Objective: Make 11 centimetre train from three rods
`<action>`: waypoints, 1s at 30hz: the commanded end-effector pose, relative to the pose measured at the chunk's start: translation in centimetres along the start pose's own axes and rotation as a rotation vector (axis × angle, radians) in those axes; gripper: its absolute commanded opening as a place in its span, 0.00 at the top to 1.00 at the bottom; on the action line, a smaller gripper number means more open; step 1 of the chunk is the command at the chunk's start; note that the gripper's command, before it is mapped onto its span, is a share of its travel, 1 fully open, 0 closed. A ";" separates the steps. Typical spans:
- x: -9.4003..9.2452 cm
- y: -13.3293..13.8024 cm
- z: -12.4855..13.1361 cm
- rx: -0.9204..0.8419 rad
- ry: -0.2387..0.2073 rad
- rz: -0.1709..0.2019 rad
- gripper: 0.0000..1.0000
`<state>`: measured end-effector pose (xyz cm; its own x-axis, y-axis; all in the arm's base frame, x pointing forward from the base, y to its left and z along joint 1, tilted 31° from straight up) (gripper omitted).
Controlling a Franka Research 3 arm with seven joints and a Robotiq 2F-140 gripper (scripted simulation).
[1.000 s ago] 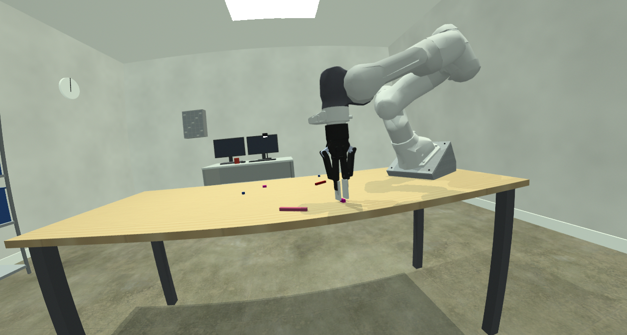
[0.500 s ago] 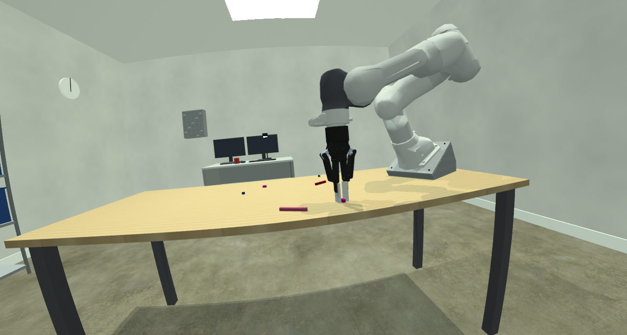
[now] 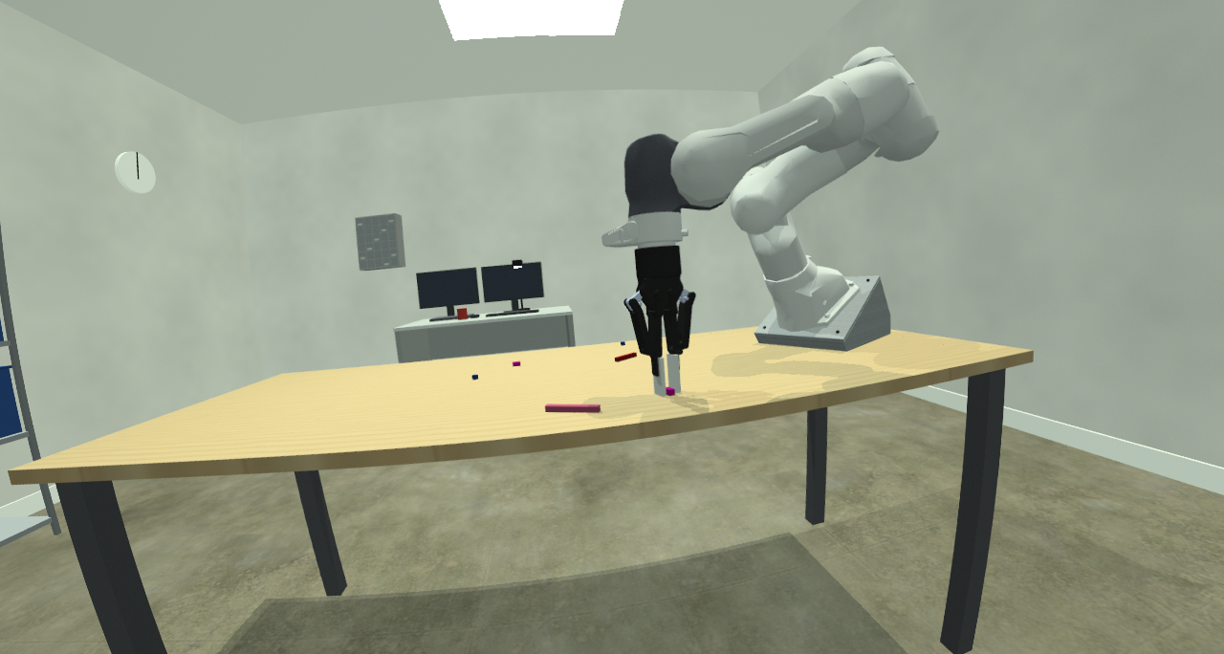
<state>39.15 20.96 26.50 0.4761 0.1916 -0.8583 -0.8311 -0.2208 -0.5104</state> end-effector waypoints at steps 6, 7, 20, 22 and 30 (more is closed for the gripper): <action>0.0 -0.1 0.1 -0.003 -0.002 -0.003 0.77; 0.0 -0.1 0.1 -0.003 -0.002 -0.003 0.77; 0.0 -0.1 0.1 -0.003 -0.002 -0.003 0.88; 0.0 -0.1 0.1 -0.003 -0.002 -0.003 0.88; 0.0 -0.1 0.1 -0.003 -0.002 -0.003 0.88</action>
Point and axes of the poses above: the point where the finger pads meet when closed, its own x axis out along the fingers, its own y axis across the jaws, z = x × y, the point moved 4 cm from there along -x, back along the fingers, and after that the axes turned 2 degrees about -x, right-handed, at the moved point
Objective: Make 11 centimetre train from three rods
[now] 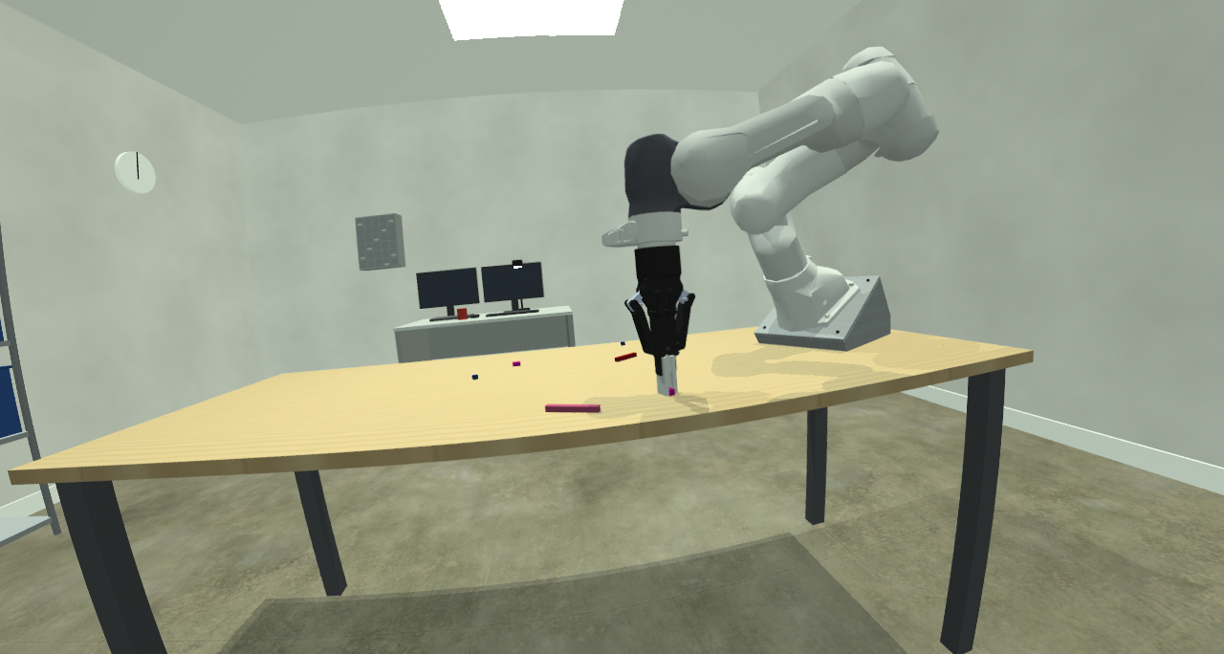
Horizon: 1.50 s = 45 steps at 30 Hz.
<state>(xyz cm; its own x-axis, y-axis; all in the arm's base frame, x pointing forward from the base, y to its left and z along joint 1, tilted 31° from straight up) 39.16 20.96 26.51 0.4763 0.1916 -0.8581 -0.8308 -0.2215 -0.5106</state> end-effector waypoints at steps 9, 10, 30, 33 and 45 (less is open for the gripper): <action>0.0 -0.1 0.1 -0.002 -0.002 -0.003 0.88; 0.0 -0.1 0.1 -0.002 -0.002 -0.003 0.88; -1.7 -0.1 0.1 -0.002 -0.002 -0.003 0.88; -3.7 -0.1 0.1 -0.002 -0.002 -0.003 0.88; -9.8 -0.1 0.0 -0.002 -0.002 -0.003 0.88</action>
Point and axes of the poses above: the point where the finger pads meet when closed, its own x axis out along the fingers, its own y axis across the jaws, z = x × y, the point moved 4 cm from there along -x, back along the fingers, and after that the axes turned 2 degrees about -x, right-handed, at the moved point
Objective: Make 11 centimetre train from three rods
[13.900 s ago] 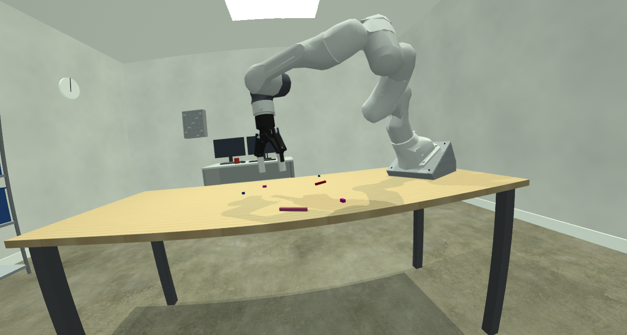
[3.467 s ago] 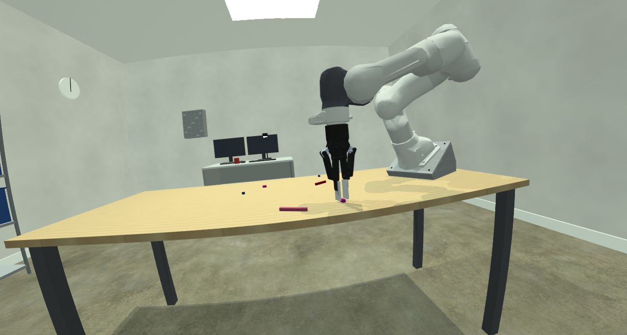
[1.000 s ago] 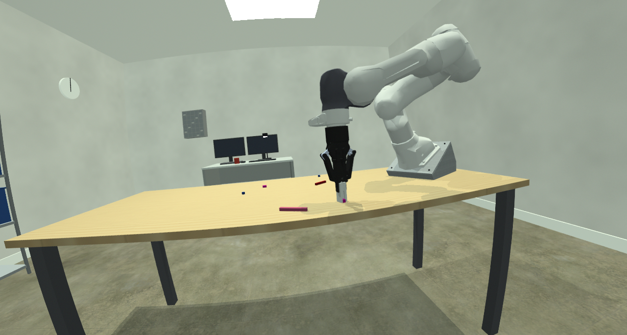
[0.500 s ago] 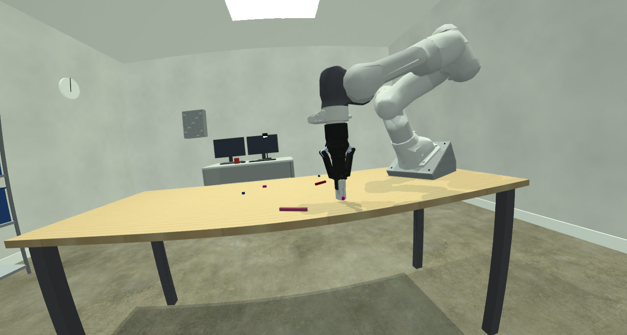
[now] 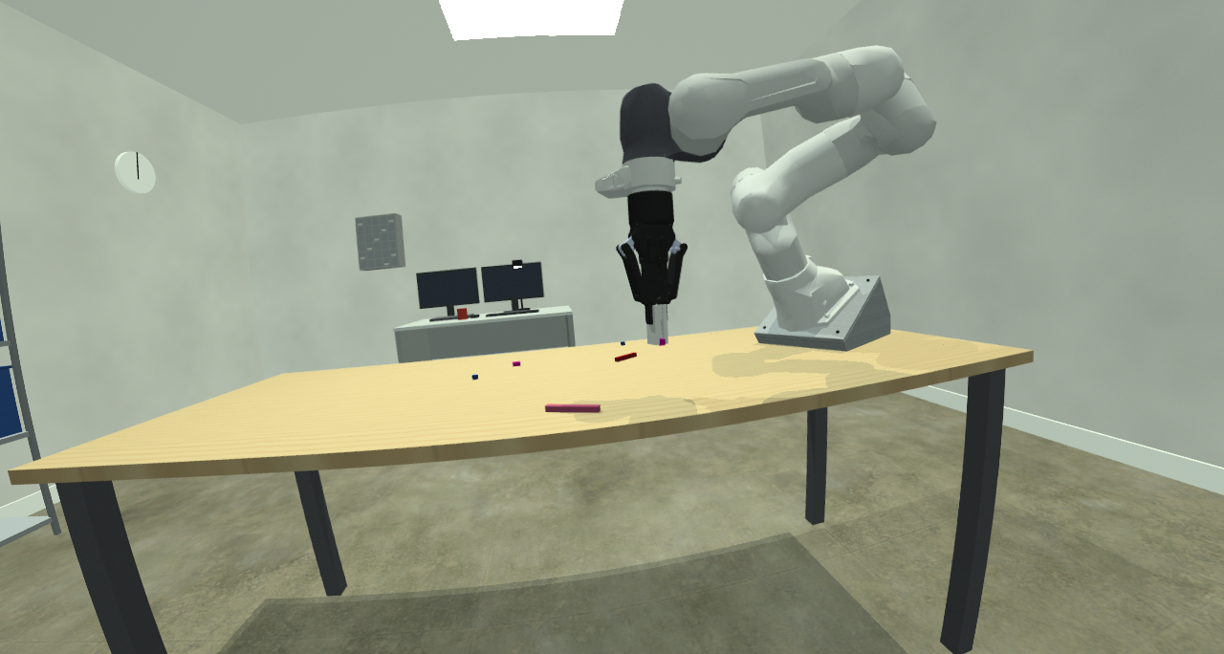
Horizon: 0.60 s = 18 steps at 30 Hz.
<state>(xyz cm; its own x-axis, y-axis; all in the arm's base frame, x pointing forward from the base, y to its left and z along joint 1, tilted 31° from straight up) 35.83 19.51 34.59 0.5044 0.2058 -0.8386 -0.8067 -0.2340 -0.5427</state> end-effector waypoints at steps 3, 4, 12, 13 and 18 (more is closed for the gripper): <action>-1.2 0.9 0.1 0.019 0.004 0.034 0.88; -1.2 0.9 0.1 0.019 0.004 0.034 0.88; -1.2 0.9 0.1 0.018 0.004 0.034 0.88; -1.2 0.8 0.1 0.016 0.002 0.034 0.88; -2.1 -1.4 0.1 -0.078 -0.069 0.035 0.88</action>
Point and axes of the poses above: the point where the finger pads meet when closed, its own x axis out along the fingers, its own y axis across the jaws, z = x × y, the point moved 4 cm from there along -x, back along the fingers, and after that the axes turned 2 degrees about -x, right-handed, at the moved point
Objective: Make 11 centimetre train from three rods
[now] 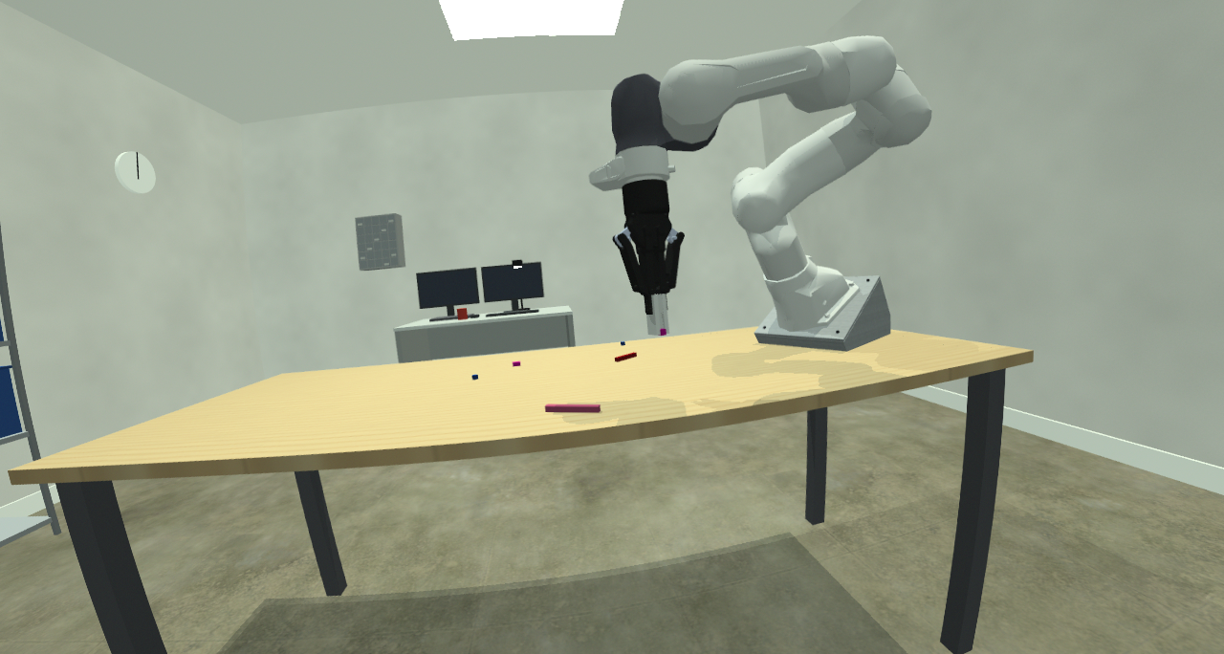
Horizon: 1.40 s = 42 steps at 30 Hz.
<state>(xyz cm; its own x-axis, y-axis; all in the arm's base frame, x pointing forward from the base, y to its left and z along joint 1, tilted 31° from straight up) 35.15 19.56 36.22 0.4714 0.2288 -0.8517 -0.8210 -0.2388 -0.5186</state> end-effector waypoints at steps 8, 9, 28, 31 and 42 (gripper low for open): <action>-1.6 -4.6 -1.4 -0.214 -0.125 -0.007 0.88; -1.7 -5.0 -1.6 -0.228 -0.133 -0.009 0.88; -2.5 -10.9 -7.6 -0.449 -0.223 -0.070 0.88; -2.4 -11.7 -8.9 -0.480 -0.229 -0.080 0.88; -1.9 -14.2 -14.5 -0.604 -0.231 -0.115 0.88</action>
<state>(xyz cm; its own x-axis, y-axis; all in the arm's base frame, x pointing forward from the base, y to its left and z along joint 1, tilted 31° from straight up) 49.22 10.56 44.07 0.4009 0.4663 -0.7886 -0.5339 -0.5806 -0.6147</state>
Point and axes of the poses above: the point where the finger pads meet when closed, its own x axis out along the fingers, its own y axis across the jaws, z = x × y, the point moved 4 cm from there along -x, back along the fingers, and after that the axes turned 2 degrees about -x, right-handed, at the moved point
